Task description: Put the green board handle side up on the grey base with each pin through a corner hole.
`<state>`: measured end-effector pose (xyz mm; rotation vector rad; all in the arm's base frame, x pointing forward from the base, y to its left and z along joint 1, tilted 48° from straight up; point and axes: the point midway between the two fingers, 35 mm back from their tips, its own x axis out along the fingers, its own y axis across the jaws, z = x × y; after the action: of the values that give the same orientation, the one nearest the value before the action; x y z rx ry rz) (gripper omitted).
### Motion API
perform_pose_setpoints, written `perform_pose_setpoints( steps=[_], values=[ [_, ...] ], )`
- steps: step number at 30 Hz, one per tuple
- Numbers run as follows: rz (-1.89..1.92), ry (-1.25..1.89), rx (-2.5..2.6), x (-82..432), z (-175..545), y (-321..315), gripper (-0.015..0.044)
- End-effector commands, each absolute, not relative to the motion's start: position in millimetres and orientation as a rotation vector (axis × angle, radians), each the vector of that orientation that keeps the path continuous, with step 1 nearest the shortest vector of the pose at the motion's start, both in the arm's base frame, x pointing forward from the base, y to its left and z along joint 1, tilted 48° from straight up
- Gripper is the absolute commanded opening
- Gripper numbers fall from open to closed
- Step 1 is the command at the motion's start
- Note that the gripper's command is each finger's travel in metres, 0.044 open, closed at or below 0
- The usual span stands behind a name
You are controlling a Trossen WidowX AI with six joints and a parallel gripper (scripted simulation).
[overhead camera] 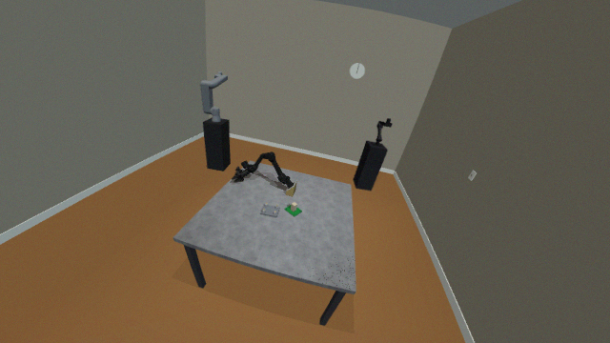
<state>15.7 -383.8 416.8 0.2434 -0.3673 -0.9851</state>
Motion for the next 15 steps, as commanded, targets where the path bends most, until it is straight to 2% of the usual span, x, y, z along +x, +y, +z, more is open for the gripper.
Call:
perform_pose_setpoints(
  steps=[1,10,15],
  values=[
    [-0.893,-0.315,0.281,72.0,407.6,-388.2,0.044],
    [-0.753,-0.247,0.299,157.1,400.4,-369.7,0.044],
    [-0.729,-0.167,0.488,204.5,361.8,-372.3,0.044]
  ],
)
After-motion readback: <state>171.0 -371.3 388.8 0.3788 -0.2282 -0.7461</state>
